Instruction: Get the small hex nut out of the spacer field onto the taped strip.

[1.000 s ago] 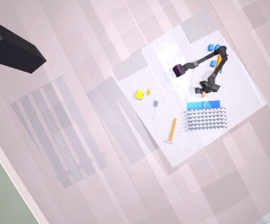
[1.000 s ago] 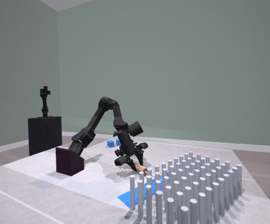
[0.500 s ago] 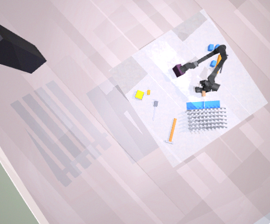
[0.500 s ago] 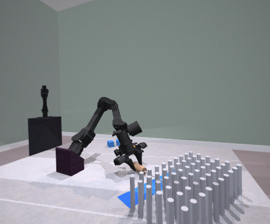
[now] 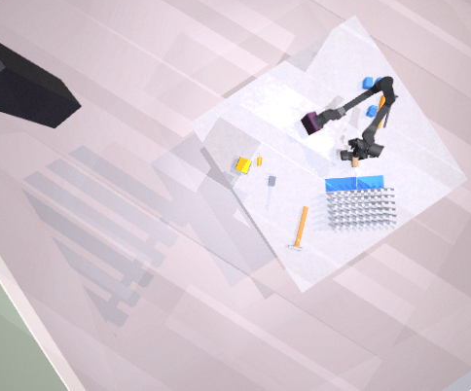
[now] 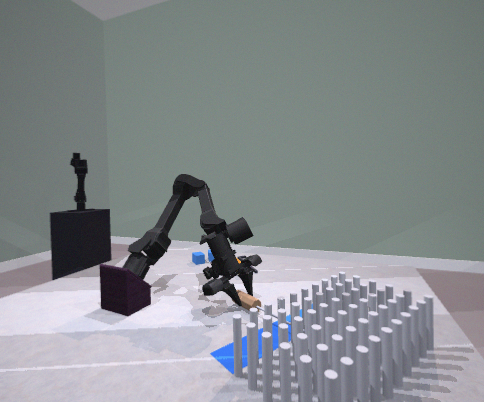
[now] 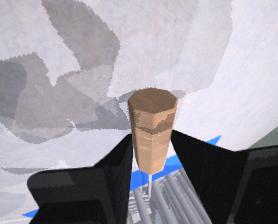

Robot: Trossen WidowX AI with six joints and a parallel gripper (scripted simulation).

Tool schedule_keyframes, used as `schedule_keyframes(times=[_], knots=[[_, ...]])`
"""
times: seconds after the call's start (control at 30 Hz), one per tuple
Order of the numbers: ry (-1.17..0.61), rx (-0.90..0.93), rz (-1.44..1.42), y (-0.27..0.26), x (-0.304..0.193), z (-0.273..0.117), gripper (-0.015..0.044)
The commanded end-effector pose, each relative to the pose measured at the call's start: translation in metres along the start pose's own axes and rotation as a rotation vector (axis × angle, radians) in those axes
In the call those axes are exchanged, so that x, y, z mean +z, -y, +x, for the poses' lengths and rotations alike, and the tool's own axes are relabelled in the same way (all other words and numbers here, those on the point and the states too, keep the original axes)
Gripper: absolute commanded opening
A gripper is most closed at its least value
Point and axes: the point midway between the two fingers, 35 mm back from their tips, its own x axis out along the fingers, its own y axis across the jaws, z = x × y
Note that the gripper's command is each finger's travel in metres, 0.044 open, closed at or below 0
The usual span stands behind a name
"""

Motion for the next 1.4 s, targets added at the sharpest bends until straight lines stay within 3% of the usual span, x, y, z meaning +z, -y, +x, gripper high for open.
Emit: schedule_keyframes(times=[0.0,1.37], knots=[[-0.003,0.003,0.005,-0.002,0.003,-0.001,0.0000],[-0.003,0.004,0.006,-0.001,0.023,-0.009,0.0000]])
